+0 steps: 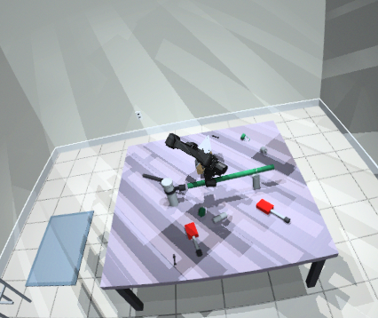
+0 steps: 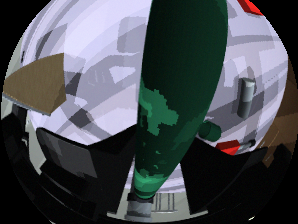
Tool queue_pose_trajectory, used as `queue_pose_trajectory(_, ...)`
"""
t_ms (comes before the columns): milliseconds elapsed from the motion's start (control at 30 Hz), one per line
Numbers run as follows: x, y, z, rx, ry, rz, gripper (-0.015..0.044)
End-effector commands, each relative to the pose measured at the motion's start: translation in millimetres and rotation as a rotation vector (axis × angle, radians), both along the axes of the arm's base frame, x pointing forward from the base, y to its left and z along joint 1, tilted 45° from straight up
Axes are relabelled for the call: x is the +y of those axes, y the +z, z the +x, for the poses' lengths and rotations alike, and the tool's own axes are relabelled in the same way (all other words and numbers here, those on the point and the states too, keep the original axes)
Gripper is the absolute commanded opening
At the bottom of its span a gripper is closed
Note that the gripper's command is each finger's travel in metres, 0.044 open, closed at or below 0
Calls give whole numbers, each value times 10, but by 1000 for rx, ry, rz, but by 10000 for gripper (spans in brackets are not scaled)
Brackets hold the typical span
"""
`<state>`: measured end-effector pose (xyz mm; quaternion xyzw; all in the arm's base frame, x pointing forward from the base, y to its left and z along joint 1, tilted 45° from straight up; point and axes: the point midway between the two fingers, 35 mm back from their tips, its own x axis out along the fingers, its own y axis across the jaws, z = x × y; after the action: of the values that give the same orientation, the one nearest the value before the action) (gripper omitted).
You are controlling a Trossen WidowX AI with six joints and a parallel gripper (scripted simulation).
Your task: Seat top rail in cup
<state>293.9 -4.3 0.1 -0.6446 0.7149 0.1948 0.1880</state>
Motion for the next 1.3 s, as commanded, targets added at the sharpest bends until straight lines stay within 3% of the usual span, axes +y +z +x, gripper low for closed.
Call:
queue_pose_trajectory(0,1,47,24,-9,5,1,0)
queue_pose_trajectory(1267,-153,109,-14,6,-8,1,0)
